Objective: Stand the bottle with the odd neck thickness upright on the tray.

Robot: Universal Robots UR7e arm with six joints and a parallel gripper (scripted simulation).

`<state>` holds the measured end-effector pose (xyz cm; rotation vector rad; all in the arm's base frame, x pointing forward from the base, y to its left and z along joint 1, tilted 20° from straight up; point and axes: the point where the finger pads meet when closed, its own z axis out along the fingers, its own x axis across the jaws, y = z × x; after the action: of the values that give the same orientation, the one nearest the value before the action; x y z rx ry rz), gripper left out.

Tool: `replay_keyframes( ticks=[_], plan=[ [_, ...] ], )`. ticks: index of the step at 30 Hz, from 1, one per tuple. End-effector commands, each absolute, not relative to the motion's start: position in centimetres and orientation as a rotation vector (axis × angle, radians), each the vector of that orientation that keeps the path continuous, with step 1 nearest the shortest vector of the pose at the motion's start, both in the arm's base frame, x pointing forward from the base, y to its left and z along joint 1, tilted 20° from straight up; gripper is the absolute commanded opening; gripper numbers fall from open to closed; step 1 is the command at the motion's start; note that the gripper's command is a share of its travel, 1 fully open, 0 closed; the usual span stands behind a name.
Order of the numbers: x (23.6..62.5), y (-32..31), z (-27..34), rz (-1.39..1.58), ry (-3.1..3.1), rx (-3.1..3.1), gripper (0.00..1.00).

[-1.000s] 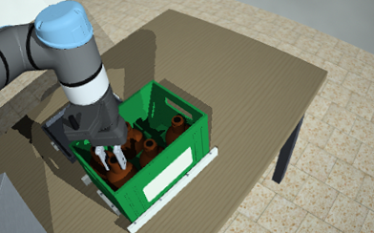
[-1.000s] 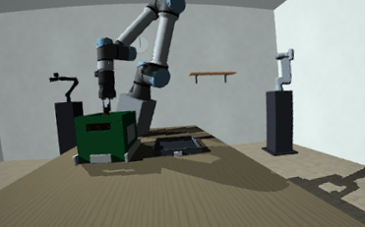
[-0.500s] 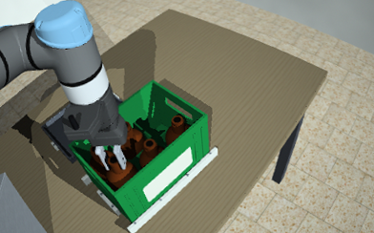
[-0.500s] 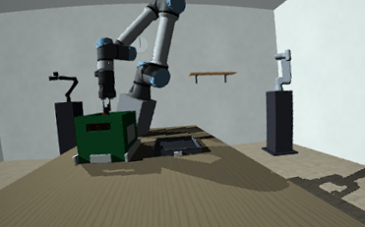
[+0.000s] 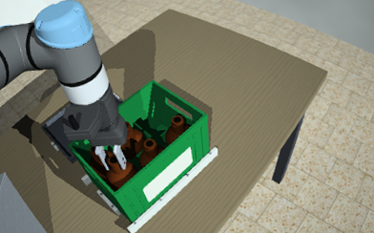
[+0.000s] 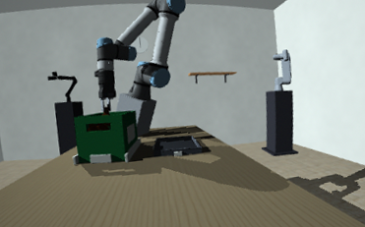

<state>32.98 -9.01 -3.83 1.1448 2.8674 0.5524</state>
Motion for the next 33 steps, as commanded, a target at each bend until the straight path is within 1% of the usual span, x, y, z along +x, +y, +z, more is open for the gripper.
replay_keyframes(
  ticks=[1,33],
  plan=[
    [33.01,-9.05,-3.80,0.551,2.866,1.144,0.00],
    [32.87,-9.38,-2.83,0.551,2.866,1.144,0.00]
  ],
)
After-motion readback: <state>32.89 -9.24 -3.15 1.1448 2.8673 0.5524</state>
